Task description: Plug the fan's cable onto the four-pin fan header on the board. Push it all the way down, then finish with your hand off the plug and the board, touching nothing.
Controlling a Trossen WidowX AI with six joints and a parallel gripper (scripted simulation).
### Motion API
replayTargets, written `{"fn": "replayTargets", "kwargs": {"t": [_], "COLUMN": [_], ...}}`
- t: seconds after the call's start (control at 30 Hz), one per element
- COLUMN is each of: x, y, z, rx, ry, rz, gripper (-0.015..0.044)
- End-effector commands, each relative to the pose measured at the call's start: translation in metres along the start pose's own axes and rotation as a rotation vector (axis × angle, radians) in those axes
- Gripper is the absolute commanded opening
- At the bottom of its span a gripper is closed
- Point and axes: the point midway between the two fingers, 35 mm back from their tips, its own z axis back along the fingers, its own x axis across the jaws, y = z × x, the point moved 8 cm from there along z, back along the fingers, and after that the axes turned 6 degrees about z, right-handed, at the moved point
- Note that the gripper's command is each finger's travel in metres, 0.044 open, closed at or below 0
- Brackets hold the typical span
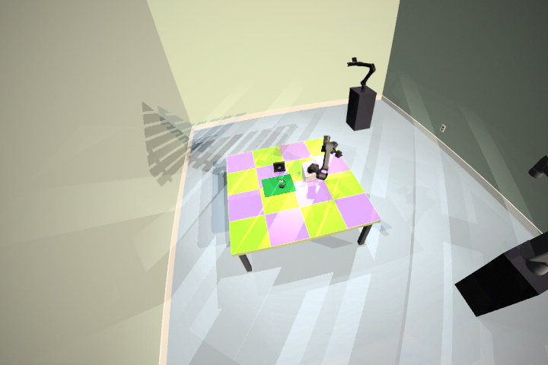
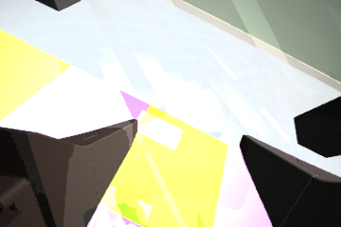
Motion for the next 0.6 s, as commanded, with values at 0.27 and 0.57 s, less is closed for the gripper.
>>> {"fn": "replayTargets", "kwargs": {"t": [0.27, 0.57], "x": [0.039, 0.119], "y": [-0.01, -0.004], "z": [0.021, 0.083], "rx": [-0.101, -0.435], "ry": [-0.171, -0.443], "rz": [0.329, 1.062], "gripper": [0.0309, 0.021]}}
